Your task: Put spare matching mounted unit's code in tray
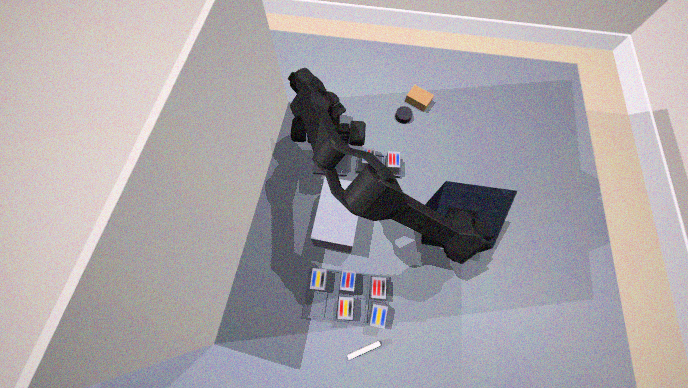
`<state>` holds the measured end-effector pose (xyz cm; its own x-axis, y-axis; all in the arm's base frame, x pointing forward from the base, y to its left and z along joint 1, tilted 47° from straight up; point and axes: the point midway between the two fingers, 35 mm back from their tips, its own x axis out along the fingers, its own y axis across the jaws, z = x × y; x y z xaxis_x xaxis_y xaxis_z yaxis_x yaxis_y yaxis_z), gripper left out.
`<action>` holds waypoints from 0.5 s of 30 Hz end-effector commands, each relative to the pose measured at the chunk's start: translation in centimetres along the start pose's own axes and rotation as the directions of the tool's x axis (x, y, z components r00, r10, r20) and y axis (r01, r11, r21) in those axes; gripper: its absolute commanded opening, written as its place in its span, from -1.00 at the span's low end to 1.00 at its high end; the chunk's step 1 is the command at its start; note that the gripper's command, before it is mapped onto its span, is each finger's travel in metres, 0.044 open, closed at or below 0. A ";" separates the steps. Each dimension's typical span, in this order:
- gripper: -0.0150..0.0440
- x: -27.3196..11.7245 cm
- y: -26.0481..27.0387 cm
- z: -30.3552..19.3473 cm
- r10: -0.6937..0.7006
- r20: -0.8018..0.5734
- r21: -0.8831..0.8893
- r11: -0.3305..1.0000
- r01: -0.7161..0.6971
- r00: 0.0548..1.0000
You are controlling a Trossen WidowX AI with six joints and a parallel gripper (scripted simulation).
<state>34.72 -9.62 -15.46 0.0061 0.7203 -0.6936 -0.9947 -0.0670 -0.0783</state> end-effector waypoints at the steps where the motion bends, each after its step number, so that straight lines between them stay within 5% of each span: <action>1: -0.49 0.5 0.2 0.1 -0.001 0.008 0.010 1.000 0.001 1.000; 15: -0.49 1.7 0.5 0.3 -0.001 0.010 0.010 1.000 0.001 1.000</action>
<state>34.50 -8.62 -16.22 0.0059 0.7217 -0.6921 -0.9946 -0.0673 -0.0787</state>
